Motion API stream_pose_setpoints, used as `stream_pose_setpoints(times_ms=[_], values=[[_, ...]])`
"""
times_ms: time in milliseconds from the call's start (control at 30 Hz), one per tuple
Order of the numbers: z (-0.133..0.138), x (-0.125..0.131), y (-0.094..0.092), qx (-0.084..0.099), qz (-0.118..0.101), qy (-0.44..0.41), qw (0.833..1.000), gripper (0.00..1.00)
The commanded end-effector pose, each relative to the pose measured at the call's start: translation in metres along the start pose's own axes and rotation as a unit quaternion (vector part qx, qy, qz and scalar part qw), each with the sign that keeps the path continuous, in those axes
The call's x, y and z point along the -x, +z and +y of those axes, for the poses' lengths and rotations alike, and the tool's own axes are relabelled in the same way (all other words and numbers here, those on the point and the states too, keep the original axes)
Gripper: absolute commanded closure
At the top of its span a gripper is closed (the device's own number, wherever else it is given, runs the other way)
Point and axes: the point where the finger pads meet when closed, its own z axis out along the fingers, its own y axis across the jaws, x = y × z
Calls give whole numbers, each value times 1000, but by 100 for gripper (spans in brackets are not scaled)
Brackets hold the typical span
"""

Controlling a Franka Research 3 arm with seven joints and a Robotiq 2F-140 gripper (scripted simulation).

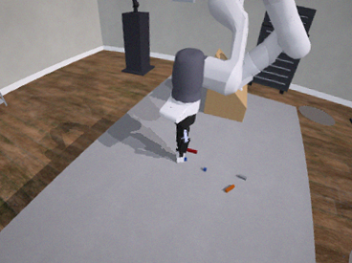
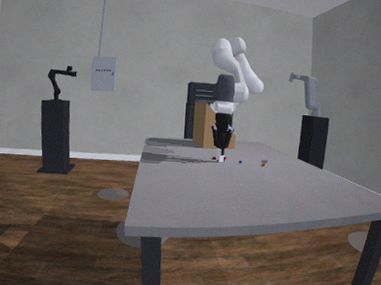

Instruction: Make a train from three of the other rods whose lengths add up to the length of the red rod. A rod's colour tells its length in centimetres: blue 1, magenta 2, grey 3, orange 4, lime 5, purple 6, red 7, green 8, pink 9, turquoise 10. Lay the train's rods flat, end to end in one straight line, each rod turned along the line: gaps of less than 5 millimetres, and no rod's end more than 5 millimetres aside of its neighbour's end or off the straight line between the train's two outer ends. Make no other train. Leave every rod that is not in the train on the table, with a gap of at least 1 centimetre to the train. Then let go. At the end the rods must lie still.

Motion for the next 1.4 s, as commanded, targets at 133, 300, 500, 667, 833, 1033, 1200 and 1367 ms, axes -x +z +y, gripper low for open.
stream_pose_setpoints(times_ms=[133, 300, 500, 667, 833, 1033, 1200, 1367], values=[[-1, -2, 1, -2, 2, 3, 1000, 97], [-1, -2, 1, -2, 2, 3, 1000, 97], [-1, -2, 1, -2, 2, 3, 1000, 97], [-1, -2, 1, -2, 2, 3, 1000, 97], [-1, -2, 1, -2, 2, 3, 1000, 97], [-1, -2, 1, -2, 2, 3, 1000, 97], [-1, -2, 1, -2, 2, 3, 1000, 95], [-1, -2, 1, -2, 2, 3, 1000, 90]])
